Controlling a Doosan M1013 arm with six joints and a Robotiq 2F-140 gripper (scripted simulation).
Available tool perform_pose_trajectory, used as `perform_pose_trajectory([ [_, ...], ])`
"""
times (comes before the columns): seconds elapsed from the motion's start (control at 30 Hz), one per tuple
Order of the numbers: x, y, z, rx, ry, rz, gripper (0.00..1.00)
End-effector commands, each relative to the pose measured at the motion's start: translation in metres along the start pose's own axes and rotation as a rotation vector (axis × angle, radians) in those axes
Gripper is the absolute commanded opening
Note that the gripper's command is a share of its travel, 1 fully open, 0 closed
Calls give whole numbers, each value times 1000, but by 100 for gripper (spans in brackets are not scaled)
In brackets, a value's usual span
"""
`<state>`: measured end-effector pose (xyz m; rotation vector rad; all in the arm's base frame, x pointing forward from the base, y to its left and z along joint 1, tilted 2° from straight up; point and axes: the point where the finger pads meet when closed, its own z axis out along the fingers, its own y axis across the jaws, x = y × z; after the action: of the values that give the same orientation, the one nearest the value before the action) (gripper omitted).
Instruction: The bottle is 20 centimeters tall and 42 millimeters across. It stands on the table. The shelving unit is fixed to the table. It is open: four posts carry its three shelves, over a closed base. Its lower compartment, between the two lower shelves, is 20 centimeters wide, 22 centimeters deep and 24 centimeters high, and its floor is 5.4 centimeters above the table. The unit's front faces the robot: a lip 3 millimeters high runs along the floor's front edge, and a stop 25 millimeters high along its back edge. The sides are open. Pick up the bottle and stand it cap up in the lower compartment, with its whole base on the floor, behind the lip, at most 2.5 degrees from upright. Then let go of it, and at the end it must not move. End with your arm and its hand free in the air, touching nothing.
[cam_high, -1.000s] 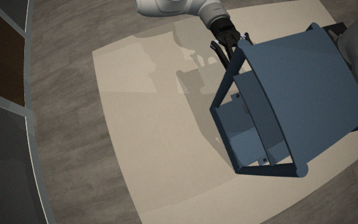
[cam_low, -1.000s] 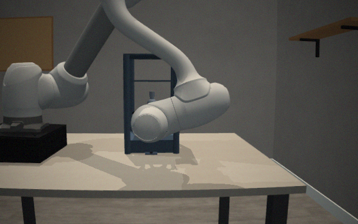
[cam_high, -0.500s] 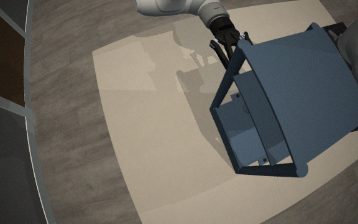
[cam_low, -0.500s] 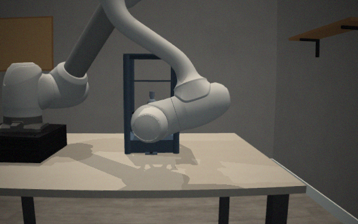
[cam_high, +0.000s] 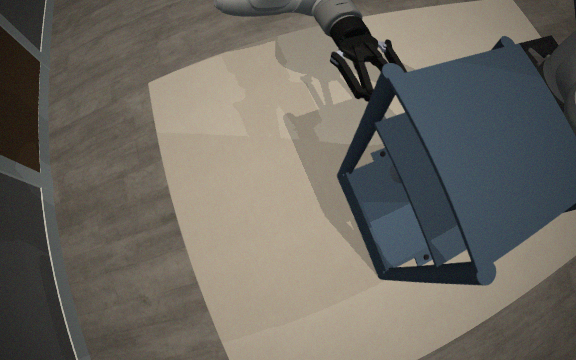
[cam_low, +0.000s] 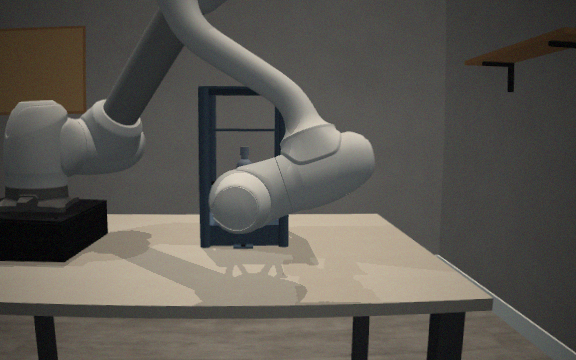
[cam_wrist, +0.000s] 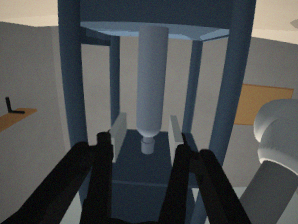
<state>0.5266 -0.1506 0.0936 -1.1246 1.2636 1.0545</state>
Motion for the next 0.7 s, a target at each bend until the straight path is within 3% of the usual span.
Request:
perform_pose_trajectory([
  [0.0, 1, 0, -10, -2, -5, 5, 36],
  [0.37, 1, 0, -39, -2, -5, 5, 36],
  [0.67, 1, 0, -45, -2, -5, 5, 36],
])
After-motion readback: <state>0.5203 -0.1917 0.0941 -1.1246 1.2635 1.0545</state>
